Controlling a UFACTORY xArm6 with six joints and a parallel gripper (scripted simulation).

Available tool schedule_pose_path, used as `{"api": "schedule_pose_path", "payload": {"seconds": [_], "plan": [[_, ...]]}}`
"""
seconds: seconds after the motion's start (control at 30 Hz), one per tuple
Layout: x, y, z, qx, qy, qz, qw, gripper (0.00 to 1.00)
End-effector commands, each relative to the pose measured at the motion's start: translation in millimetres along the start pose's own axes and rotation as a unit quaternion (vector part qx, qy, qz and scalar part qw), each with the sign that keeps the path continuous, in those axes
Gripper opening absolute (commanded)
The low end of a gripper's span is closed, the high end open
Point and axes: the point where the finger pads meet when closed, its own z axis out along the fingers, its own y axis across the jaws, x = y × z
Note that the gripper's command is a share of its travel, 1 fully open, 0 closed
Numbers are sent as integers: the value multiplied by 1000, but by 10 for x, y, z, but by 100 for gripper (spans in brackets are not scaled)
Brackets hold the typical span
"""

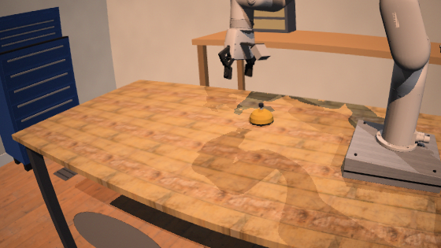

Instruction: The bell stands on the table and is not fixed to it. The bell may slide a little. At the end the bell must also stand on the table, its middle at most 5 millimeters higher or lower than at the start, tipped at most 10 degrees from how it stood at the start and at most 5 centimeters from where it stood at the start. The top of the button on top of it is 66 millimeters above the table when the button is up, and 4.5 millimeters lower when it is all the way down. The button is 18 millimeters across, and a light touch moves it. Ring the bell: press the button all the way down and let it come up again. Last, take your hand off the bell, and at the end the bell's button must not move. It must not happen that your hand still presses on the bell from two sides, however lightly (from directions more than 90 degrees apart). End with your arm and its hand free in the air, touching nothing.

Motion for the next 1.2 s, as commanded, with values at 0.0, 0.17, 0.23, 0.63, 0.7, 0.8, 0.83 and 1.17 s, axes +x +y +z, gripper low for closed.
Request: {"api": "schedule_pose_path", "payload": {"seconds": [0.0,0.17,0.23,0.63,0.7,0.8,0.83,1.17], "plan": [[213,-383,49,36,6,25,999,100],[388,-633,102,59,13,41,997,100],[398,-648,105,61,14,42,997,100],[400,-650,105,61,14,42,997,0],[400,-650,105,61,14,42,997,0],[400,-650,105,61,14,42,997,0],[400,-650,105,61,14,42,997,0],[400,-650,105,61,14,42,997,0]]}}
